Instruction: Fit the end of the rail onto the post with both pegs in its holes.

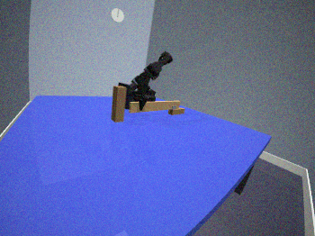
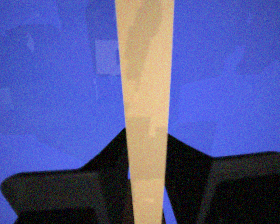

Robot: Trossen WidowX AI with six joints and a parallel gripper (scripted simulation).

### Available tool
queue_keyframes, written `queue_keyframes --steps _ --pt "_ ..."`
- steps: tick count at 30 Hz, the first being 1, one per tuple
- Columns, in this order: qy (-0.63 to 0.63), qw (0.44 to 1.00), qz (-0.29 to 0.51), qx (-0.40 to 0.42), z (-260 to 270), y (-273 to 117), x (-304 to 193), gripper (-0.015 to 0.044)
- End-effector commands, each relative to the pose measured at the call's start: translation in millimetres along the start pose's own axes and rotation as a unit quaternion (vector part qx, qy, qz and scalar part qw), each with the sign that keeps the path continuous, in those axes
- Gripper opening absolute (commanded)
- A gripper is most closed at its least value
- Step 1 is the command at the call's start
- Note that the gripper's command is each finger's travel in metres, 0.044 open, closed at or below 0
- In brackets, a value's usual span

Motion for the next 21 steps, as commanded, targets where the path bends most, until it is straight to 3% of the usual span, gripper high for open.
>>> queue_keyframes --steps 1,21 --pt "-0.003 1.000 -0.002 -0.012 -4.6 -8.2 1.1 0.0000" --pt "-0.003 1.000 -0.002 -0.012 -4.1 -8.4 1.0 0.0000"
Point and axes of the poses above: the point midway between the two fingers, 35 mm back from their tips, its own y axis out along the fingers, its own z axis across the jaws, x = y × z, the point moved 3 cm from there along -y, back along the fingers, and after that the axes turned 14 degrees about y, right-handed, at the moved point
